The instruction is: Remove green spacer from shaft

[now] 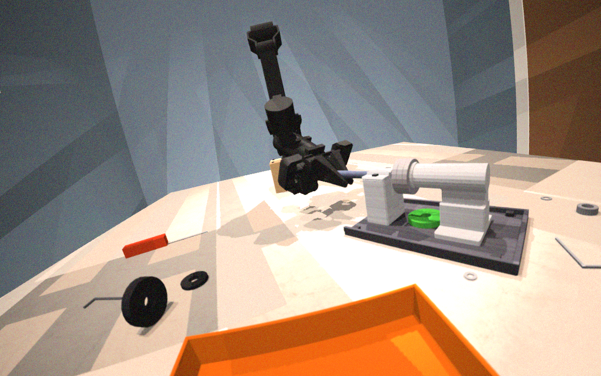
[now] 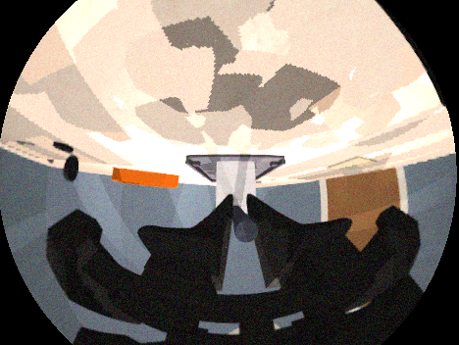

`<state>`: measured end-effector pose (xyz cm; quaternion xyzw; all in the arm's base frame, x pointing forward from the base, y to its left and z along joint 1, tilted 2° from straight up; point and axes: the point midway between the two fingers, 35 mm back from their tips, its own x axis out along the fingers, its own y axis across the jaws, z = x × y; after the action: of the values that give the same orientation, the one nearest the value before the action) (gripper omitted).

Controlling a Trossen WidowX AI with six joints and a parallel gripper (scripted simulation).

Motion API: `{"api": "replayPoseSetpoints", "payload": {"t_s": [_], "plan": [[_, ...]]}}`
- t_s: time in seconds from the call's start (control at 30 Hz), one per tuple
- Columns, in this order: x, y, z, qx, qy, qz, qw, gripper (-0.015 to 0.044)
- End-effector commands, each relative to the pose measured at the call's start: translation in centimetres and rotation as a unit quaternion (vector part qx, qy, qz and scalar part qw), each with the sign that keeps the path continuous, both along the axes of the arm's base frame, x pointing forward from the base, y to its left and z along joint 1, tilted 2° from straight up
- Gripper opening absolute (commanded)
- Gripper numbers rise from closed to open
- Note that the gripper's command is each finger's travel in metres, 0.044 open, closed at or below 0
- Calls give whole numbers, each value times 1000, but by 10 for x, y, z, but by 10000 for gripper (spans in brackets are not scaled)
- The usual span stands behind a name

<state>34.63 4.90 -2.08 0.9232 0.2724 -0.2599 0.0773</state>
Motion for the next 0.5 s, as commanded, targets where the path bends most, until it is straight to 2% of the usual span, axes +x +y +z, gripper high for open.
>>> {"api": "replayPoseSetpoints", "payload": {"t_s": [0.0, 0.47], "plan": [[4, 1, 2, 1, -4, 0, 1000, 0], [8, 3, 2, 1, -4, 0, 1000, 0]]}}
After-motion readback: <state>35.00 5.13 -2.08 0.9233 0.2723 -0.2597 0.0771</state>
